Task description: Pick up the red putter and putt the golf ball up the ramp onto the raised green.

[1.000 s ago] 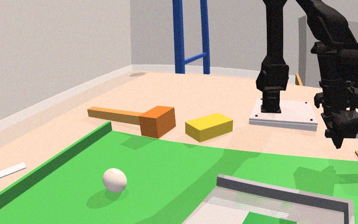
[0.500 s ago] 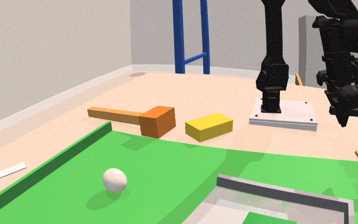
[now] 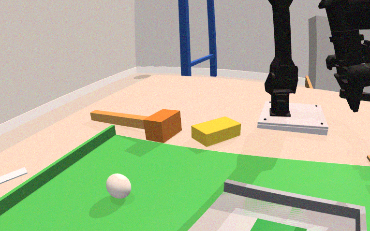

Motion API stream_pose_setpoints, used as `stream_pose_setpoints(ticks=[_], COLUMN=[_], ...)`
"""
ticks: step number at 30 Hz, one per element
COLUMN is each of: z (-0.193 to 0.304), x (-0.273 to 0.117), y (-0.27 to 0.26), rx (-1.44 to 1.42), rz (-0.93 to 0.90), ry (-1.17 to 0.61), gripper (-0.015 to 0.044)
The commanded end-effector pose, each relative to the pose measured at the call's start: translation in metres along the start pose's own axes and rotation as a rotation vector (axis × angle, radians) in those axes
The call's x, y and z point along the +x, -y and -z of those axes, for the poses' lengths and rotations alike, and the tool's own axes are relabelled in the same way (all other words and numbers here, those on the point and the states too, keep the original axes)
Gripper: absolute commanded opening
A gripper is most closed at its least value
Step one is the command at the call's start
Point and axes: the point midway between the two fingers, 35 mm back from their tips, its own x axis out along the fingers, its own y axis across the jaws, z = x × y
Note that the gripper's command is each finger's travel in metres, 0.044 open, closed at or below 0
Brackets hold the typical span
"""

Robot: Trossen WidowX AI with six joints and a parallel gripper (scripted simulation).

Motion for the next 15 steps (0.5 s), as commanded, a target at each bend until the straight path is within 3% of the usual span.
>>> stream_pose_setpoints(ticks=[1, 15], z=[0.019, 0.092], x=[-0.006, -0.030], y=[0.012, 0.039], rx=[0.100, 0.455], rz=[0.020, 0.080], ry=[-0.012, -0.056], gripper=[0.0000, 0.0000])
